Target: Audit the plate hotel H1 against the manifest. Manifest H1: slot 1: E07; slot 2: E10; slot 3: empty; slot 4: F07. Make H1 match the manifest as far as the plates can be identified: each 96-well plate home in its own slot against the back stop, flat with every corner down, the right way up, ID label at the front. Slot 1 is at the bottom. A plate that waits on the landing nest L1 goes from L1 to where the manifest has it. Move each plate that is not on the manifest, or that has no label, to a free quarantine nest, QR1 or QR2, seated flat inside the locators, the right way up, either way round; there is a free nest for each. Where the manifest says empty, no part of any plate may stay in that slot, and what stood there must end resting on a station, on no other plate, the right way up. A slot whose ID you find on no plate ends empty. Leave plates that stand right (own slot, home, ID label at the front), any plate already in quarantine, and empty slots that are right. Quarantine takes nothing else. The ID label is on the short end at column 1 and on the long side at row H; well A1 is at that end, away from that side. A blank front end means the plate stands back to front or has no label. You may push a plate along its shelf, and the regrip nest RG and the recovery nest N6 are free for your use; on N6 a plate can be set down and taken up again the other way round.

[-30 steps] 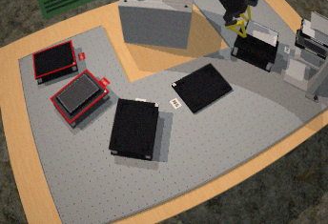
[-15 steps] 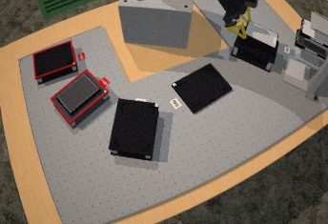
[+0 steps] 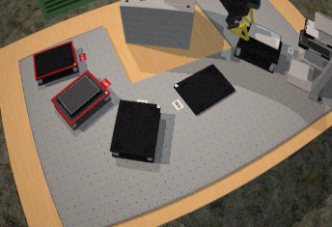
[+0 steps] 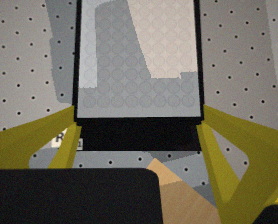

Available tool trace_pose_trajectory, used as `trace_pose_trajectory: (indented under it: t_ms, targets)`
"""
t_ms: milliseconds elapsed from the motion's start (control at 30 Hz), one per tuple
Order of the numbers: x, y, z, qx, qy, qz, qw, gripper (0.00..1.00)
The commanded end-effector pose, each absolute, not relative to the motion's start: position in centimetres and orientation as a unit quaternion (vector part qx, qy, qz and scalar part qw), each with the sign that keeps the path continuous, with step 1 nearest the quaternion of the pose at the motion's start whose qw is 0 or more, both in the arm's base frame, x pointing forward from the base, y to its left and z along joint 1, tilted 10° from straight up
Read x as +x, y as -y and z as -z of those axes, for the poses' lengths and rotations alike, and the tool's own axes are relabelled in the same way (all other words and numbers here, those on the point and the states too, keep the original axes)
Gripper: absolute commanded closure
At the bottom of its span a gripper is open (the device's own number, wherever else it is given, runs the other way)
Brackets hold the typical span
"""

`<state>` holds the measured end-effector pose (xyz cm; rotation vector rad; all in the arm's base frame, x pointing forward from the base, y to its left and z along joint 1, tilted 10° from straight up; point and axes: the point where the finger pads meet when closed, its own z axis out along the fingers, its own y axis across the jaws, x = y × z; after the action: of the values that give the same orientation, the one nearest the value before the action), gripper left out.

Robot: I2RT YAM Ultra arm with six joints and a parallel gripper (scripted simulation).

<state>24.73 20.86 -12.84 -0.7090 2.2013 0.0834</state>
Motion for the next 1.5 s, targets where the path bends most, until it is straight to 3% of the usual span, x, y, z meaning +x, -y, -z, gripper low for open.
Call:
trace_pose_trajectory:
  t_ms: [0, 1467]
  targets:
    - [25.3, -21.1, 12.6, -0.276, -0.866, -0.038, 0.415, 0.14]
    - [25.8, -21.4, 14.4, -0.276, -0.863, -0.043, 0.421, 0.14]
